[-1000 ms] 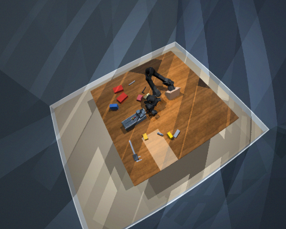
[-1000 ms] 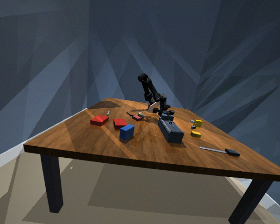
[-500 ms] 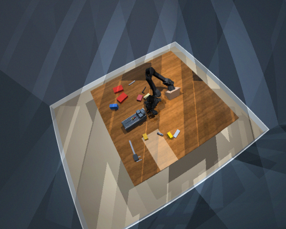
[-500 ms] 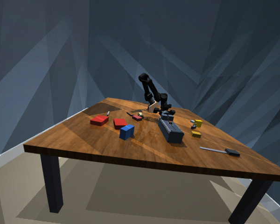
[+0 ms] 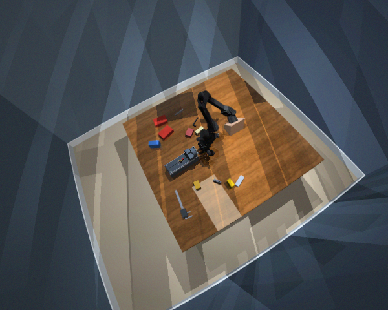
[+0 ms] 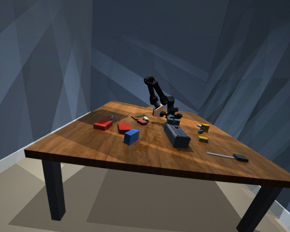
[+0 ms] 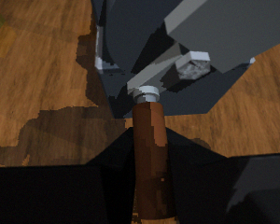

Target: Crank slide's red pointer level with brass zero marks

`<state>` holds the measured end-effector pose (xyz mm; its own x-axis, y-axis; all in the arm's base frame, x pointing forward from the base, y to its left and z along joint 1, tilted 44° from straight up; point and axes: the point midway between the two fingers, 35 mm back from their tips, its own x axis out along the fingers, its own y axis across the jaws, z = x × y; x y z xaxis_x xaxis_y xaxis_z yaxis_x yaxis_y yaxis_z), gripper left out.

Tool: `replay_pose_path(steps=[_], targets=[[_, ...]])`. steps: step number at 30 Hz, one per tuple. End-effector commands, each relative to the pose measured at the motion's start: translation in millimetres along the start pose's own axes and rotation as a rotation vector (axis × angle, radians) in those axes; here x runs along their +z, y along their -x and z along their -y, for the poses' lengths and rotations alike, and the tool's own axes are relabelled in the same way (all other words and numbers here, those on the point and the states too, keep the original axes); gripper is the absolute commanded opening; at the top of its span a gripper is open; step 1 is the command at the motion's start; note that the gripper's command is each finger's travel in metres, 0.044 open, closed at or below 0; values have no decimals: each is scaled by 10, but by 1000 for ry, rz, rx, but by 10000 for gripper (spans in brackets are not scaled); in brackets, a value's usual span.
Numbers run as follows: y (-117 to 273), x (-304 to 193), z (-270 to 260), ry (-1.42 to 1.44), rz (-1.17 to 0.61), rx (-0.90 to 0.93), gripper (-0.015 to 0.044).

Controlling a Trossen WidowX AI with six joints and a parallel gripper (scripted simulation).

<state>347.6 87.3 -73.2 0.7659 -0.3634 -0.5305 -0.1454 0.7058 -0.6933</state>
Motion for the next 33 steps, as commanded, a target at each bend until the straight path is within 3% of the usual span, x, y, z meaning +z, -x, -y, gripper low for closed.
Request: replay_pose_path(steps=[1,33], targets=[[46,39,-74,8,12,17,0],[215,204,-122,6,12,19,0]])
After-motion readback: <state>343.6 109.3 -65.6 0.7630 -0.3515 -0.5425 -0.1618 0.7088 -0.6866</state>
